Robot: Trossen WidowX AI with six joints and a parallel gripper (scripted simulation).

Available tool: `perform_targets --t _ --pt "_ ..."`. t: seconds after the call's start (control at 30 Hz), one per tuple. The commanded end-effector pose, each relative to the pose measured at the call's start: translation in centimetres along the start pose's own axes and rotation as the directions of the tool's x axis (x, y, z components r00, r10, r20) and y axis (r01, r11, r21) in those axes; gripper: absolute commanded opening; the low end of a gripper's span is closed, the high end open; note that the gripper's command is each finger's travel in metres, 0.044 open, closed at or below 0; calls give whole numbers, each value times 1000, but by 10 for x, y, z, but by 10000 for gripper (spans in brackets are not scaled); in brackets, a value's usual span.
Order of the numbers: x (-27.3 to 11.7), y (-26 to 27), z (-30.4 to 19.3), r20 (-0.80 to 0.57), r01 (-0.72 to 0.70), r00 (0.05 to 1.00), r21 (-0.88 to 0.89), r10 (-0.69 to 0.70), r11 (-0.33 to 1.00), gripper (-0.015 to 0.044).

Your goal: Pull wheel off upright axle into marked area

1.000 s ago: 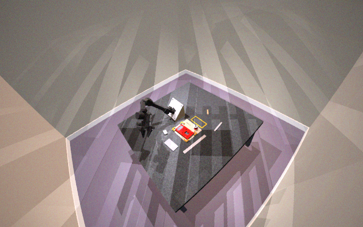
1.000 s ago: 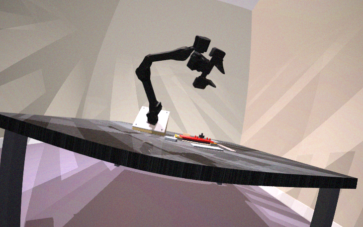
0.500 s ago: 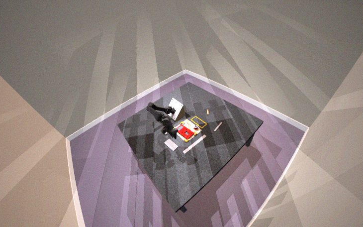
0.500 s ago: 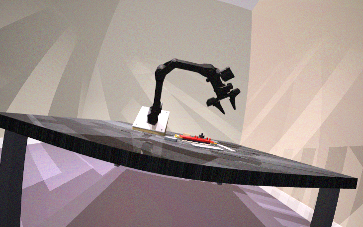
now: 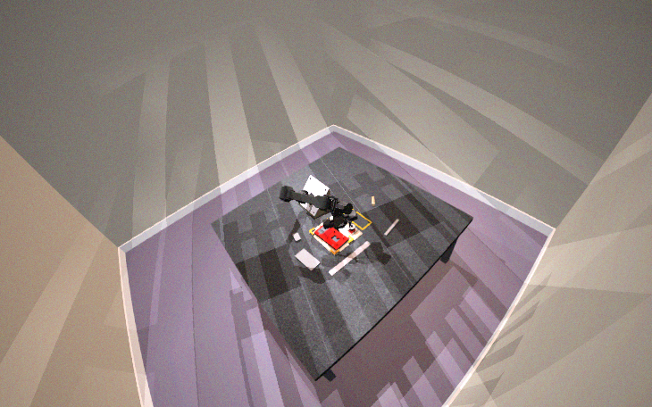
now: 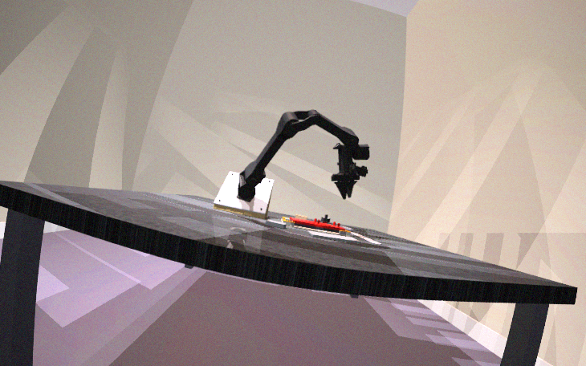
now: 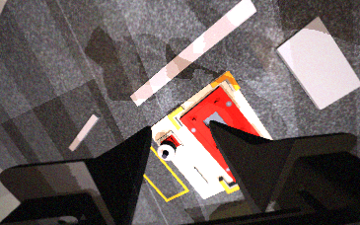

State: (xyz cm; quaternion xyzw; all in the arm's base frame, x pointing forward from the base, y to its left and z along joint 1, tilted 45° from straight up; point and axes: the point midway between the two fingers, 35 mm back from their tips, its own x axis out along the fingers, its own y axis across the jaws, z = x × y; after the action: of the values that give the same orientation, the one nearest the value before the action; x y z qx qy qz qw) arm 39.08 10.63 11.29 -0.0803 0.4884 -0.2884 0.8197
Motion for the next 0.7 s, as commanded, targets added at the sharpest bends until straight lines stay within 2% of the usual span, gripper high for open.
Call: perform_targets --t 0.0,0.1,0.17,0.67 --pt "15 28 -48 -88 52 993 -288 -81 956 300" --pt "23 43 -86 -131 77 978 -493 -162 867 300" --pt "26 47 -101 -142 83 970 -567 -197 820 300" --pt "32 48 -94 -143 84 969 -575 -201 814 300"
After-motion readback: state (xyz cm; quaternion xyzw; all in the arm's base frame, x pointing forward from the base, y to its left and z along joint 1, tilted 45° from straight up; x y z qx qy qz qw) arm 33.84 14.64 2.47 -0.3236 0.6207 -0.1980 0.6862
